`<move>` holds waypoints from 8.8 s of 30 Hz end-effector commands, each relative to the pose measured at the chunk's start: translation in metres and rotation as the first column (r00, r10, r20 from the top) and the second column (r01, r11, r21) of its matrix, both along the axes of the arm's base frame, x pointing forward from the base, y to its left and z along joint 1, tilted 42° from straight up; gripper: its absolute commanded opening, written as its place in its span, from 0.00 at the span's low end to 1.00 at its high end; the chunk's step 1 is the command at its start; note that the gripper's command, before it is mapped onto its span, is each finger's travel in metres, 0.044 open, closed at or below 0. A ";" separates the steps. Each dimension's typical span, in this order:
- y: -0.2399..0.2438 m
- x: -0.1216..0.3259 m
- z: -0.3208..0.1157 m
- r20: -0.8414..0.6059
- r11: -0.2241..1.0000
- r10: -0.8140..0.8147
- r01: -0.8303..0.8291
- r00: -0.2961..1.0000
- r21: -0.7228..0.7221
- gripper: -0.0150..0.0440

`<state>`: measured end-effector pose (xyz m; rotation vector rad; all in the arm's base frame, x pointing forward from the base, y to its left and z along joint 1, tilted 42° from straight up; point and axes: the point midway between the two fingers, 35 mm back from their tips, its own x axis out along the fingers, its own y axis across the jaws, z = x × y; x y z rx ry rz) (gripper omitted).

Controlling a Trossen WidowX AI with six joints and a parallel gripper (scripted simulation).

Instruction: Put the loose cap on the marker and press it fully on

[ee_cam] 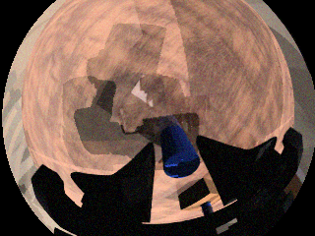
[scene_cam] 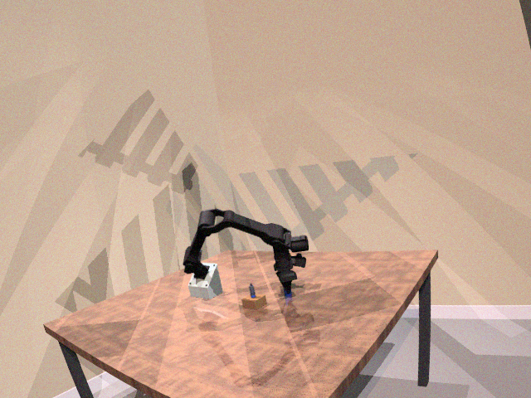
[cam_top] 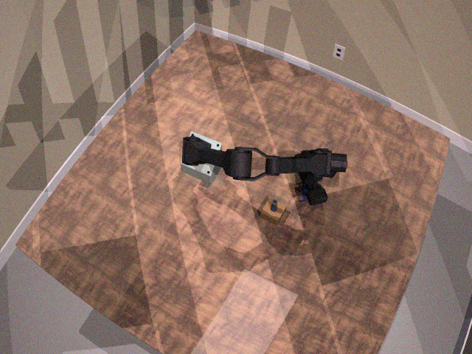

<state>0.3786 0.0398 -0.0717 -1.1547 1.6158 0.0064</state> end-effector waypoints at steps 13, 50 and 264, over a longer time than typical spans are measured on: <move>0.002 0.000 0.002 -0.007 1.000 0.003 -0.003 1.000 -0.006 0.25; 0.018 -0.023 0.092 -0.010 1.000 0.003 -0.003 1.000 -0.005 0.25; -0.064 -0.071 0.118 -0.013 1.000 0.002 -0.003 1.000 -0.011 0.25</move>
